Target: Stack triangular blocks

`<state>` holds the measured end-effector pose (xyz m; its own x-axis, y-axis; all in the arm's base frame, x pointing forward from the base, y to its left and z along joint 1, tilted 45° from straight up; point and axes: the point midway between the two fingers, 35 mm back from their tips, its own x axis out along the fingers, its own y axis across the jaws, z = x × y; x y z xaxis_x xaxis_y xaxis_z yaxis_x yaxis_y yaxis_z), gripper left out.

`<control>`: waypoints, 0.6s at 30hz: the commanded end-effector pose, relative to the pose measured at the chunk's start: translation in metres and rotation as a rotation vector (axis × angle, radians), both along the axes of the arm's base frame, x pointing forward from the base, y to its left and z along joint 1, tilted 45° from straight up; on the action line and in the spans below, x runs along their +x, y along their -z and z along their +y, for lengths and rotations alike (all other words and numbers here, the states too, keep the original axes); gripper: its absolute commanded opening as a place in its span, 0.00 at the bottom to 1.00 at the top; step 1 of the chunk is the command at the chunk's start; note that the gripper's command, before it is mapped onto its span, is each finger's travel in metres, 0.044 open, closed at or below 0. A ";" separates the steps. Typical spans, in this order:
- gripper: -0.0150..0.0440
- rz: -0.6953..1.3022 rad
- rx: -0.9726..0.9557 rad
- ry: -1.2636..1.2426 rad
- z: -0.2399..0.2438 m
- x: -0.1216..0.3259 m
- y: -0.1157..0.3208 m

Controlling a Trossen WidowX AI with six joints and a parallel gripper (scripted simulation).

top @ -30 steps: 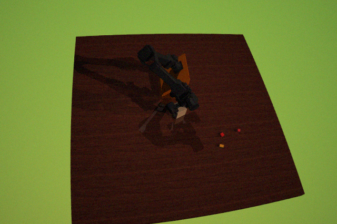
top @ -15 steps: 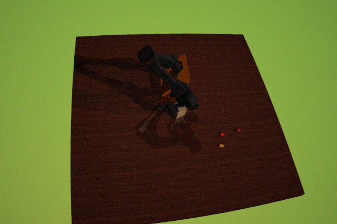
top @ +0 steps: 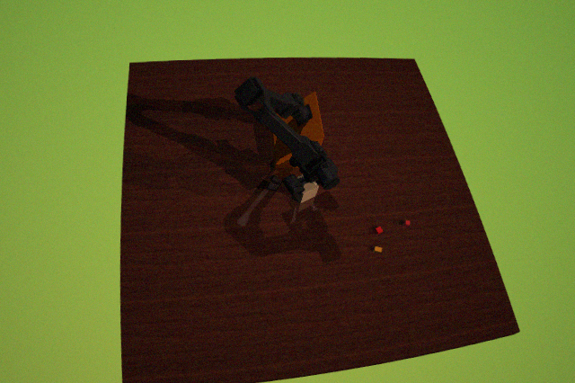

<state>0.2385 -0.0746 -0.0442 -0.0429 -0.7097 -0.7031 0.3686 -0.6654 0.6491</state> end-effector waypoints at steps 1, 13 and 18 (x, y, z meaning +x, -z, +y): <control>0.25 0.002 -0.004 -0.003 -0.001 0.000 0.000; 0.25 0.002 -0.003 -0.002 -0.001 0.000 0.001; 0.39 0.000 0.000 -0.001 -0.001 0.000 0.001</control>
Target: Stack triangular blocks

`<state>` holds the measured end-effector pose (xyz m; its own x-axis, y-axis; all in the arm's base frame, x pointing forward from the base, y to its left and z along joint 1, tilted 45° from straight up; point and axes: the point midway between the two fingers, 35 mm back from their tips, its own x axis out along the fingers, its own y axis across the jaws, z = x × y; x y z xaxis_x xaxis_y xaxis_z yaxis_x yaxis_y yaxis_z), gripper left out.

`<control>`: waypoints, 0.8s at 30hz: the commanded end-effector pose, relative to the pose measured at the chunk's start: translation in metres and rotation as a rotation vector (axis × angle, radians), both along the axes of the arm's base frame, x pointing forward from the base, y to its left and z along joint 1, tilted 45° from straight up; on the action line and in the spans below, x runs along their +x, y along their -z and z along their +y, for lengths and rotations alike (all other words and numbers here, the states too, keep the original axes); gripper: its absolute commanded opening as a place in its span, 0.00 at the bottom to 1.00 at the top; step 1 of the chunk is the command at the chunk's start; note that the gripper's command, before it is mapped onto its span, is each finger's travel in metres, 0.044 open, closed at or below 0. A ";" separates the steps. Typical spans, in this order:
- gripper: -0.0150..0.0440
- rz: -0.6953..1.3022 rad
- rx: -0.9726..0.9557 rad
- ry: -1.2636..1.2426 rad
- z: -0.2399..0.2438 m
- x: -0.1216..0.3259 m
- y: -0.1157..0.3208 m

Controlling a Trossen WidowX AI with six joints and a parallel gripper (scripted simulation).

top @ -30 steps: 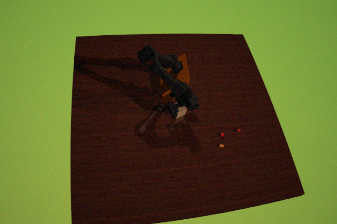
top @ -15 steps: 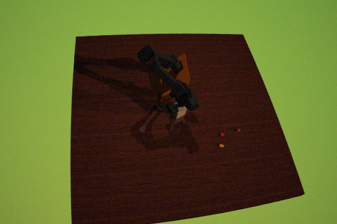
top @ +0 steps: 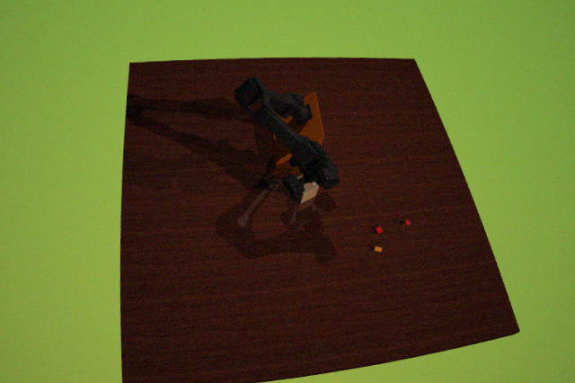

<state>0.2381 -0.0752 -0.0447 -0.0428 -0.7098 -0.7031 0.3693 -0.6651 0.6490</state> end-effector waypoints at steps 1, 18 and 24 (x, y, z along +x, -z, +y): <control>0.43 0.000 0.000 0.000 0.000 0.000 0.000; 1.00 0.000 0.000 0.000 0.000 0.000 0.000; 1.00 -0.001 0.025 -0.023 0.016 0.005 -0.014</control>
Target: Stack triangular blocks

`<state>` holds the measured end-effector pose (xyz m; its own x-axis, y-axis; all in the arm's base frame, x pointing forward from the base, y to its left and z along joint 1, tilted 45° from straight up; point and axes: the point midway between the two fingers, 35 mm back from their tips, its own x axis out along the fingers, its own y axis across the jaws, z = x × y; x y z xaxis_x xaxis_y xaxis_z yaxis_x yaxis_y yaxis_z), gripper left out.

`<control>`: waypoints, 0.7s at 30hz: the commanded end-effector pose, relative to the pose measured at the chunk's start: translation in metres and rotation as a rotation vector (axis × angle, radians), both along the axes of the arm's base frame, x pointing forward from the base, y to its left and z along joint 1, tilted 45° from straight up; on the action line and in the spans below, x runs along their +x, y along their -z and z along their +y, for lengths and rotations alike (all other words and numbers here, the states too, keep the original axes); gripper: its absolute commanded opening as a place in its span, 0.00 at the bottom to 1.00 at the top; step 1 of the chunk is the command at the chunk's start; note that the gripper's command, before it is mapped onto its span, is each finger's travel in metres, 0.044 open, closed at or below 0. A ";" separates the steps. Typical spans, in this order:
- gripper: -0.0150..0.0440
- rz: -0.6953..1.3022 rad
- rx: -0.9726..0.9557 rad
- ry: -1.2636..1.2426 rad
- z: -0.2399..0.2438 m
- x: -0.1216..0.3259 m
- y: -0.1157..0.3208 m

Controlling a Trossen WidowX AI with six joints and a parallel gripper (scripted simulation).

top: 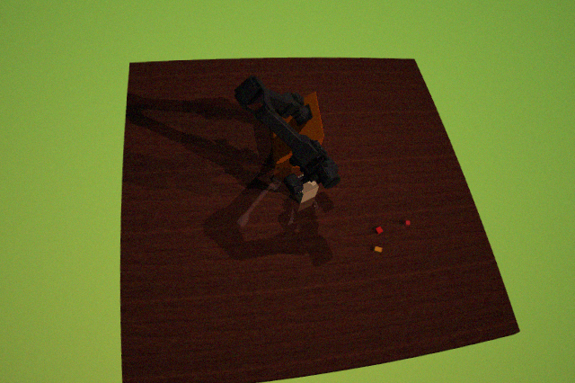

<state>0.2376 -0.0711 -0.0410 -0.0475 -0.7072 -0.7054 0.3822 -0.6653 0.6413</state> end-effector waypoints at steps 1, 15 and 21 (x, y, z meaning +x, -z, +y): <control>1.00 -0.013 0.037 -0.031 0.023 0.008 -0.021; 1.00 -0.008 0.102 -0.103 0.071 0.008 -0.072; 1.00 -0.008 0.102 -0.103 0.071 0.008 -0.072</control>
